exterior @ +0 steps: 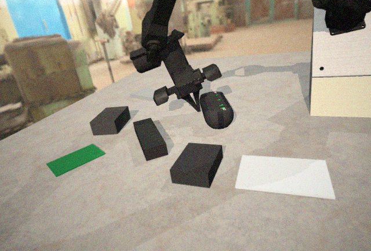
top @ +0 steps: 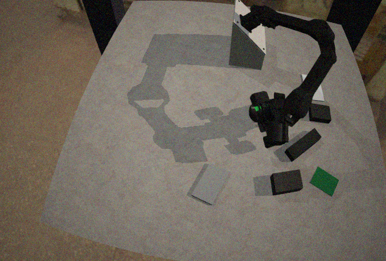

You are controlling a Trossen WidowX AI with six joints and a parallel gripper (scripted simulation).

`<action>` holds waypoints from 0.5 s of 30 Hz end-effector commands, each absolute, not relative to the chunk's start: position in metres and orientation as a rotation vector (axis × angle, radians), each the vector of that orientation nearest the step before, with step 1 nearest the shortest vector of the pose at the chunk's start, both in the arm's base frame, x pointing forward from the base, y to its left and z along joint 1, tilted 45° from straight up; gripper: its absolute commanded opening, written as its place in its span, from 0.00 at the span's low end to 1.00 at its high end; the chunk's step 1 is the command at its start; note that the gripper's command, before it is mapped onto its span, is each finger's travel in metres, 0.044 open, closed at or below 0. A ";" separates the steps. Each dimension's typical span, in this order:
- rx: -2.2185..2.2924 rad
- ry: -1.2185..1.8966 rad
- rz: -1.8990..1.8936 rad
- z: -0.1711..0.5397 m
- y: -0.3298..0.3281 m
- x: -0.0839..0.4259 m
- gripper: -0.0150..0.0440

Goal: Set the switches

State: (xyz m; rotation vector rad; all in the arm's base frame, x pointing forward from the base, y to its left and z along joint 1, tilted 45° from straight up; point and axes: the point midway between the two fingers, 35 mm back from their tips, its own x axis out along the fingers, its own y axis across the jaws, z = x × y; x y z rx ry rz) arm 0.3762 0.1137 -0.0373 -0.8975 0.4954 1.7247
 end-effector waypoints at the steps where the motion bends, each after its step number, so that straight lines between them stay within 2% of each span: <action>1: -0.891 0.498 1.724 -0.037 0.113 0.372 0.25; 10: -0.890 0.499 1.725 -0.042 0.110 0.362 0.25; 15: -0.893 0.499 1.723 0.003 0.080 0.379 0.25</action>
